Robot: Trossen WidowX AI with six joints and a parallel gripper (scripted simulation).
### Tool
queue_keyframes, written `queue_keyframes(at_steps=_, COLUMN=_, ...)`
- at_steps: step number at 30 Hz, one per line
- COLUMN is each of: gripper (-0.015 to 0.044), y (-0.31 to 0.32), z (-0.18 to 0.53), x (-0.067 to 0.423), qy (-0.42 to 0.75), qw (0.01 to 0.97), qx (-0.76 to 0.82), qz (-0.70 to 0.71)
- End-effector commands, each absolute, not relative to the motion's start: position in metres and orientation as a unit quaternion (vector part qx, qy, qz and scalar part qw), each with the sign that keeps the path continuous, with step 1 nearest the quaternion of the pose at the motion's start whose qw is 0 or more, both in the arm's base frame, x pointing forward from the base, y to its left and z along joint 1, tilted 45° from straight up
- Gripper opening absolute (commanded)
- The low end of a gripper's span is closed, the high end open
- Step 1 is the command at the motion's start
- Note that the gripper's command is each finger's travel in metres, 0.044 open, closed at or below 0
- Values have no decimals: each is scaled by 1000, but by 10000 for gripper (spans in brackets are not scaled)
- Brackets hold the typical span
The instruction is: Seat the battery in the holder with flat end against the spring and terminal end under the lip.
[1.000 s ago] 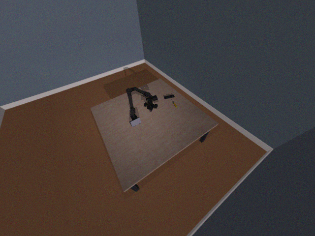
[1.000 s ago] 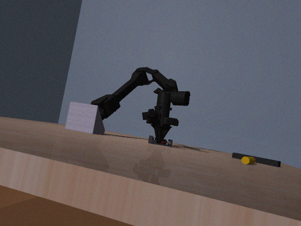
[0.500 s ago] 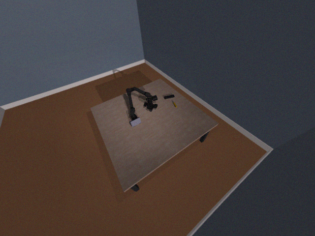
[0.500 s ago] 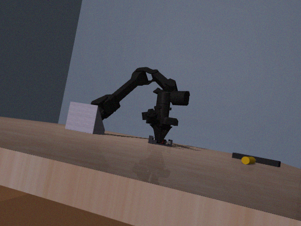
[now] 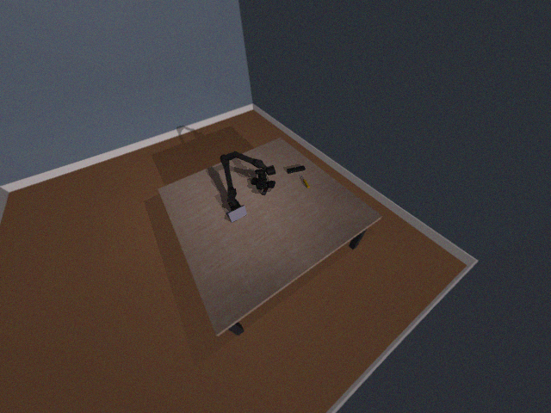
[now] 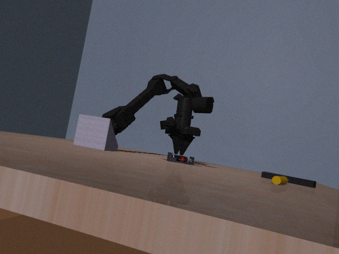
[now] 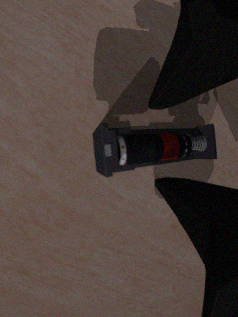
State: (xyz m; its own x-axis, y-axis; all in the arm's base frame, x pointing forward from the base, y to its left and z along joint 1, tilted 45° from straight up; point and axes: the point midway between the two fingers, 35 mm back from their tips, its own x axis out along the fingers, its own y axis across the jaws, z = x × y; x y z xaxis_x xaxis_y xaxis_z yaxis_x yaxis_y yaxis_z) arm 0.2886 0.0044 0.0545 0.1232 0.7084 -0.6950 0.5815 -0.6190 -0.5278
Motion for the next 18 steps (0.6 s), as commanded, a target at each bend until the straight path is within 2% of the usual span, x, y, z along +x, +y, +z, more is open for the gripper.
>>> queue_keyframes(at_steps=1, gripper=294, y=-13, z=68, x=290, qy=-429, qw=57, qx=-751, qz=500)
queue_keyframes(at_steps=7, gripper=440, y=-43, z=100, x=285, qy=-430, qw=54, qx=-750, qz=499)
queue_keyframes(at_steps=18, gripper=440, y=-44, z=101, x=285, qy=-430, qw=54, qx=-750, qz=499)
